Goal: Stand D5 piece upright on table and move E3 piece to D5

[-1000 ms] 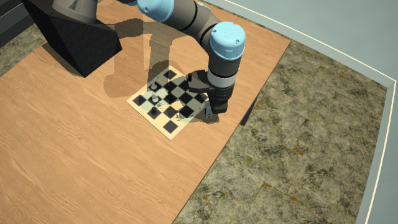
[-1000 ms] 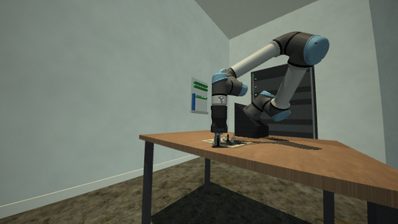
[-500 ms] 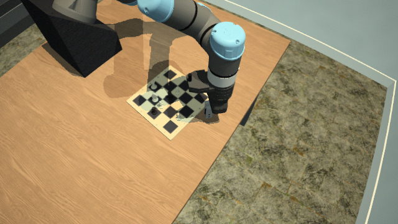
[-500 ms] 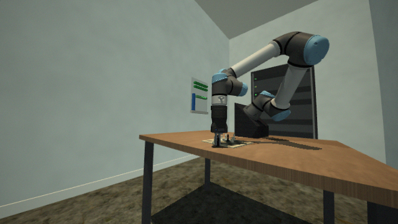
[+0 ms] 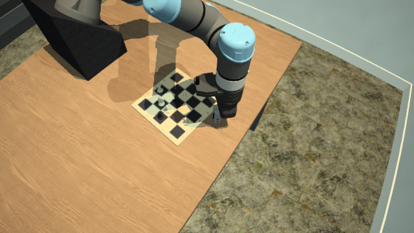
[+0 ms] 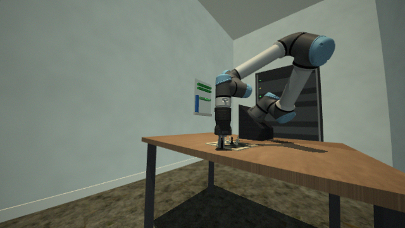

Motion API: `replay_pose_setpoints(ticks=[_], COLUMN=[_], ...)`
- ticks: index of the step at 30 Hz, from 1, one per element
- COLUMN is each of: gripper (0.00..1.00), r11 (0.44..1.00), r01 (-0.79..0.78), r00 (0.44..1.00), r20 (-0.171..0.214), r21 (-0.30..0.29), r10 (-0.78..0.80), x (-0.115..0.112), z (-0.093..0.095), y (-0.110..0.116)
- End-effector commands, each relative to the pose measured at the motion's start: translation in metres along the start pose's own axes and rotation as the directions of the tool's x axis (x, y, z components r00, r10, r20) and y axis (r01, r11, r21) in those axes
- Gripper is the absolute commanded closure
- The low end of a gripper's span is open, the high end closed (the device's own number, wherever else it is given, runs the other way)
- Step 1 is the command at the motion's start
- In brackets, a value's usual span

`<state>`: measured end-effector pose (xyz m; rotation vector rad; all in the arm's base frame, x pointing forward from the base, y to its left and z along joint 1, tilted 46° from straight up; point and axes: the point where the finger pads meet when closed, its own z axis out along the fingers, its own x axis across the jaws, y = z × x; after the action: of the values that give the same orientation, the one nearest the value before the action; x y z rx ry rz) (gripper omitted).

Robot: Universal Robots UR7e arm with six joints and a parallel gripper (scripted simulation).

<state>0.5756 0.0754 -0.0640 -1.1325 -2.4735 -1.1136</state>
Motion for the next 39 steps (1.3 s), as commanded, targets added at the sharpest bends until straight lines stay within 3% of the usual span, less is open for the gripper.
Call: replay_pose_setpoints(ticks=[1,3,4,8,9,11,12,14,15,17,18,32,39], gripper=[1.00,1.00,0.86,0.86,0.73,0.73,0.59,0.59,0.46,0.46,0.32,0.32,0.32], r11=[1.000,1.000,1.000,1.000,1.000,1.000,1.000,1.000,1.000,1.000,1.000,1.000,1.000], r01=[0.000,0.000,0.000,0.000,0.000,0.000,0.000,0.000,0.000,0.000,0.000,0.000,0.000], r00=[1.000,1.000,1.000,1.000,1.000,1.000,1.000,1.000,1.000,1.000,1.000,1.000,1.000], r20=[0.001,0.001,0.001,0.001,0.001,0.001,0.001,0.001,0.001,0.001,0.001,0.001,0.001], r21=[-0.001,-0.001,-0.001,-0.001,-0.001,-0.001,-0.001,-0.001,-0.001,-0.001,-0.001,-0.001,-0.001], r10=[0.000,0.000,0.000,0.000,0.000,0.000,0.000,0.000,0.000,0.000,0.000,0.000,0.000], x=[0.000,0.000,0.000,0.000,0.000,0.000,0.000,0.000,0.000,0.000,0.000,0.000,0.000], z=[-0.001,-0.001,-0.001,-0.001,-0.001,-0.001,-0.001,-0.001,-0.001,-0.001,-0.001,-0.002,-0.024], y=[0.000,0.000,0.000,0.000,0.000,0.000,0.000,0.000,0.000,0.000,0.000,0.000,0.000])
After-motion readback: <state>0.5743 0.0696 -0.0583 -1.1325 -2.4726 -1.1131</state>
